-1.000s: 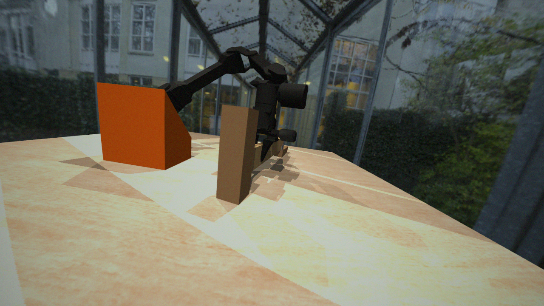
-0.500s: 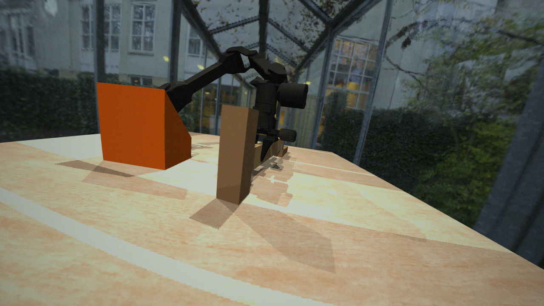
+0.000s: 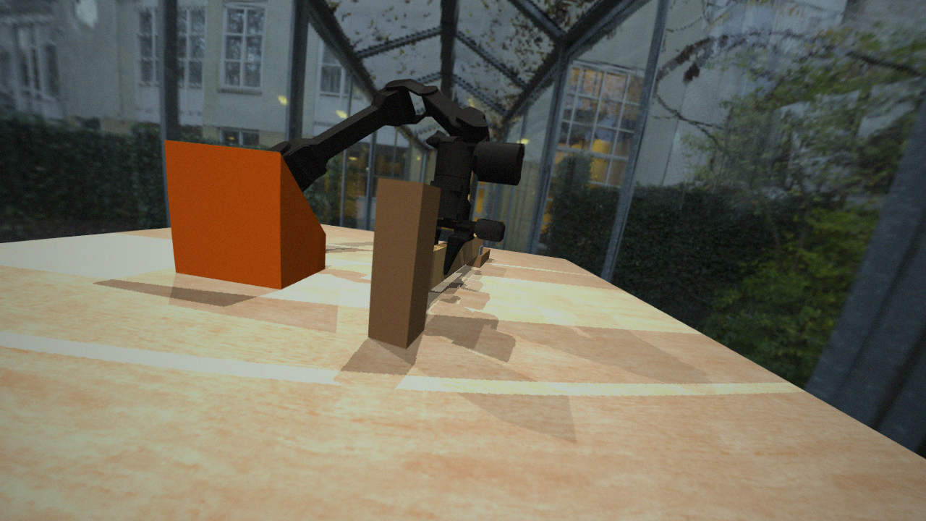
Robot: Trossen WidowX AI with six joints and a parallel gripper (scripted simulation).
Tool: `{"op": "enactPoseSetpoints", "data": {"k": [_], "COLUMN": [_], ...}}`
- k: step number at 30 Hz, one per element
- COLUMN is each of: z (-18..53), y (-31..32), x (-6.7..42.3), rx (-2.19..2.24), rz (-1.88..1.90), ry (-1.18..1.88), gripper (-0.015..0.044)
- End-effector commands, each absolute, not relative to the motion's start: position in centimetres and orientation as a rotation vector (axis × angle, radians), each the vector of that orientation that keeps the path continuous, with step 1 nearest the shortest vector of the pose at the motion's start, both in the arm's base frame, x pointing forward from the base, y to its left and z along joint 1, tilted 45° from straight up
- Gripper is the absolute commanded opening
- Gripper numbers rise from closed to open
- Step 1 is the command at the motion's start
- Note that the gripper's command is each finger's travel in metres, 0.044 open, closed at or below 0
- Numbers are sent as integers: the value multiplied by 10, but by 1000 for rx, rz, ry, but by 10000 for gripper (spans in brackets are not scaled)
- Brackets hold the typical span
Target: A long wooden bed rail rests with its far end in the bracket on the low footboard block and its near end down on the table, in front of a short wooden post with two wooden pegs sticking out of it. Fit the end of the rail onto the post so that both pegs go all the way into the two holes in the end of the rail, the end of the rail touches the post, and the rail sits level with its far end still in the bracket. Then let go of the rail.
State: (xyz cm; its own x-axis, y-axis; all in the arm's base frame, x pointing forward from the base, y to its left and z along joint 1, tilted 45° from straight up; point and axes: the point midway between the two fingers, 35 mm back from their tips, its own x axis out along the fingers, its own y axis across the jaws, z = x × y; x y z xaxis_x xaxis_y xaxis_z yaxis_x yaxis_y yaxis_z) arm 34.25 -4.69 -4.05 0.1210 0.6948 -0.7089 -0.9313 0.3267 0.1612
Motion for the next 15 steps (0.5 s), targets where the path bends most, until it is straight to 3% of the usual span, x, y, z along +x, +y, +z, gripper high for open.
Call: {"op": "enactPoseSetpoints", "data": {"k": [1,15], "z": [-37,-39], "y": [-47,-46], "x": [343,344], "rx": [-360,-360], "rz": [1219,1219], "ry": [795,795], "gripper": [0,0]}}
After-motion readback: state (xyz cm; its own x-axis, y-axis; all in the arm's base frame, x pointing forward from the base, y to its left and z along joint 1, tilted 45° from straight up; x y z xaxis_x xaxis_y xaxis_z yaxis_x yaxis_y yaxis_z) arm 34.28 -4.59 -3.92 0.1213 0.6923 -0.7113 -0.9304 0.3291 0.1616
